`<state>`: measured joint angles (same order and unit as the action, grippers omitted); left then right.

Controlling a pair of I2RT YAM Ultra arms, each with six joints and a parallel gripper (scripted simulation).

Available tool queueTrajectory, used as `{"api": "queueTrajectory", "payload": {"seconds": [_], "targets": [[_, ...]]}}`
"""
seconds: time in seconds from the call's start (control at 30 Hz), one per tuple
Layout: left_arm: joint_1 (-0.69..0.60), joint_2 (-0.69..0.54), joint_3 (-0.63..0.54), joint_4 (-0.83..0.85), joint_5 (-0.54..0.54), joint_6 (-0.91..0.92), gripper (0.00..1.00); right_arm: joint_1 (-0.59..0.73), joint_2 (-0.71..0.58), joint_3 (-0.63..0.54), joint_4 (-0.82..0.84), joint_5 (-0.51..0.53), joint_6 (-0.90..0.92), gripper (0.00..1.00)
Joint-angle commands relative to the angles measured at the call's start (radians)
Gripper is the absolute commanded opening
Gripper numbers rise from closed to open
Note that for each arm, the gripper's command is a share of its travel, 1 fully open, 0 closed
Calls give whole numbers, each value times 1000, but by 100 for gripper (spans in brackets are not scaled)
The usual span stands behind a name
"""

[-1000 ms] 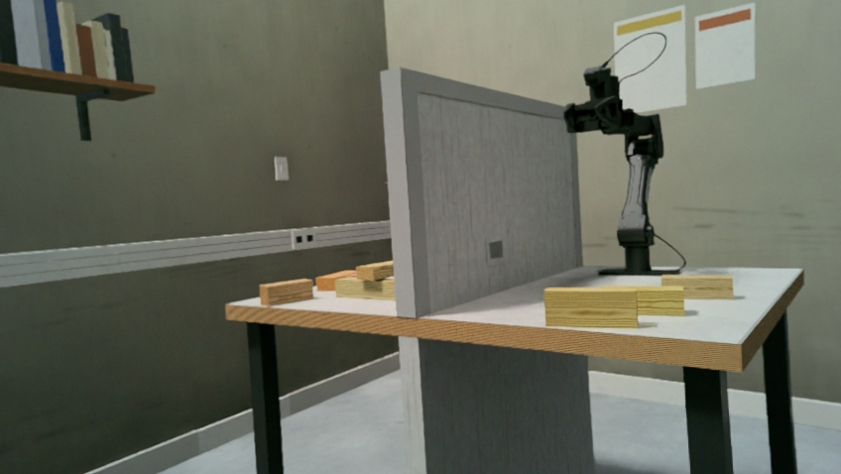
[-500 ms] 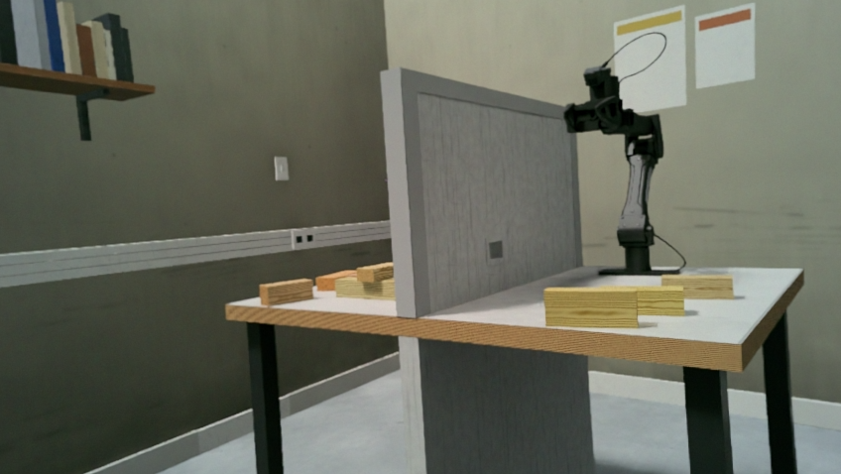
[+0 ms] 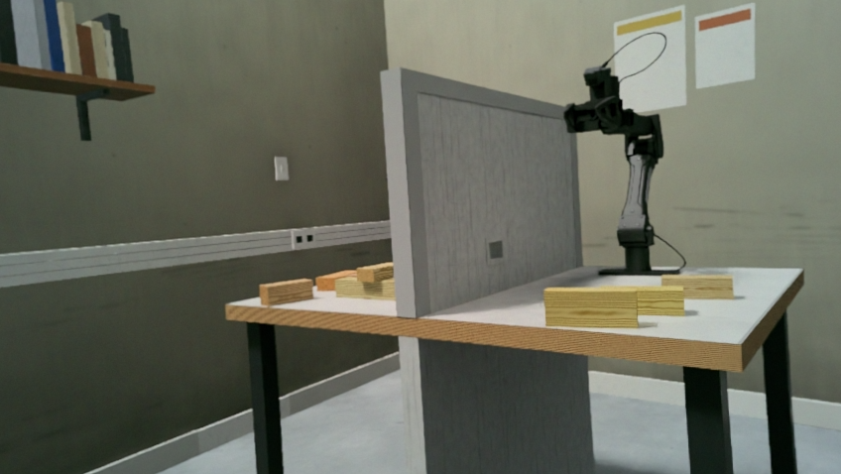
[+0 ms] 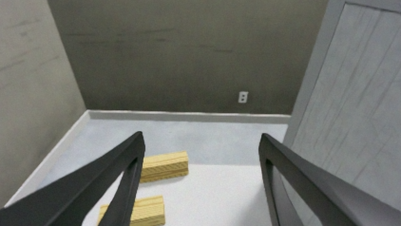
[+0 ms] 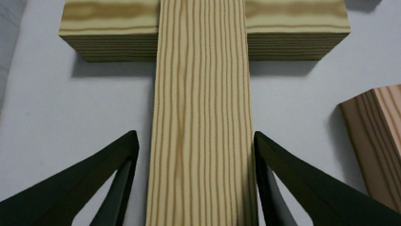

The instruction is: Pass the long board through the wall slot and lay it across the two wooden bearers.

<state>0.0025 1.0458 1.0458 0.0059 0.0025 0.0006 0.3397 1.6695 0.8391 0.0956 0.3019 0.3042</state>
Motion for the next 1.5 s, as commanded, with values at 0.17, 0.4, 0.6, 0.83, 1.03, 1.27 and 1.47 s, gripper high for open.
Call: {"api": "queueTrajectory", "payload": {"seconds": [0.17, 0.4, 0.6, 0.83, 1.03, 1.27, 1.47], "targets": [[-14, -2, 42, -17, -8, 5, 74, 19, -67, -21, -62, 23, 21, 74], [-14, -2, 42, -17, -8, 5, 74, 53, -188, -50, -159, 47, 44, 74], [-14, -2, 42, -17, -8, 5, 74, 64, -246, -72, -175, 53, 51, 74], [-14, -2, 42, -17, -8, 5, 74, 46, -224, -58, -183, 53, 52, 74], [-14, -2, 42, -17, -8, 5, 74, 59, -206, -34, -181, 53, 49, 74], [-4, 1, 45, -18, -2, 4, 74, -7, -335, 6, -112, -11, -43, 74], [-9, 8, 49, -20, -5, 2, 74, -104, -416, 68, -145, -119, -142, 74]]}}
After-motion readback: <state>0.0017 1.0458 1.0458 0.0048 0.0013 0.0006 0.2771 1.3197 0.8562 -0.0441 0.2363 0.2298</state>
